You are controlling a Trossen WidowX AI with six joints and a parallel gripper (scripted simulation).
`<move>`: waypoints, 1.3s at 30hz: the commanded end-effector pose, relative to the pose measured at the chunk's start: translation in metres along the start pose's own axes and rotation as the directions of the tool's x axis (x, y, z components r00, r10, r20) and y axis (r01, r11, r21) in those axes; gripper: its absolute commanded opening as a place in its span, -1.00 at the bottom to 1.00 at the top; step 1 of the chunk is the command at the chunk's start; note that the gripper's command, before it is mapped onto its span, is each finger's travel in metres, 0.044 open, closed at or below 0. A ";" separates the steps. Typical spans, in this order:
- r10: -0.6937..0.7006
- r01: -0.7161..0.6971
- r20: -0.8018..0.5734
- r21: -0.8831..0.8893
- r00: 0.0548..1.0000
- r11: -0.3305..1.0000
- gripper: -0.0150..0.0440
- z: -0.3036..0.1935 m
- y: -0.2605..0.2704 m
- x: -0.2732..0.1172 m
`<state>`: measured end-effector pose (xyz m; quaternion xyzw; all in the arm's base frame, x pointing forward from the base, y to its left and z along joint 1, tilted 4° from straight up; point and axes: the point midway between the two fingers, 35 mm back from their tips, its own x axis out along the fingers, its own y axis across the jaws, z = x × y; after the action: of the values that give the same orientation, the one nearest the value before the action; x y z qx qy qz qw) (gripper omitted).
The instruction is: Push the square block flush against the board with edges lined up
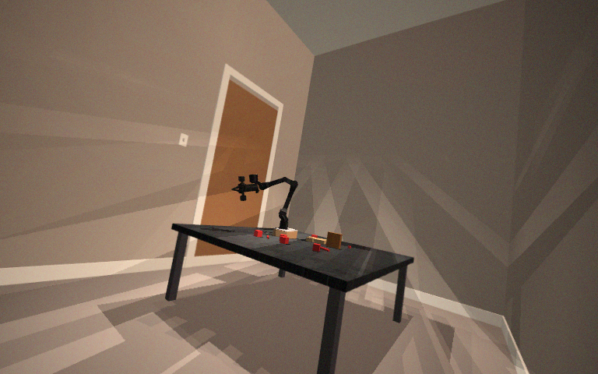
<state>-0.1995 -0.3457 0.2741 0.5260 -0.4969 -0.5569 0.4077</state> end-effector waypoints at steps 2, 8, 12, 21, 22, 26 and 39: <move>-0.009 0.007 -0.068 -0.036 0.998 0.999 -0.49 -0.028 -0.002 0.010; -0.033 0.020 -0.129 -0.101 0.991 0.995 -0.49 -0.054 -0.003 0.022; -0.050 0.023 -0.171 -0.156 0.984 0.987 -0.49 -0.075 -0.003 0.029; -0.075 0.011 -0.289 -0.216 0.954 0.976 -0.49 -0.125 -0.008 0.041; -0.079 0.010 -0.303 -0.223 0.950 0.975 -0.49 -0.131 -0.009 0.042; -0.099 0.007 -0.341 -0.260 0.935 0.966 -0.49 -0.149 -0.013 0.045; -0.203 -0.044 -0.456 -0.475 0.866 0.879 -0.49 -0.220 -0.026 0.053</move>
<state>-0.0015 -0.4175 0.2554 0.5605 -0.2353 -0.5227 0.5977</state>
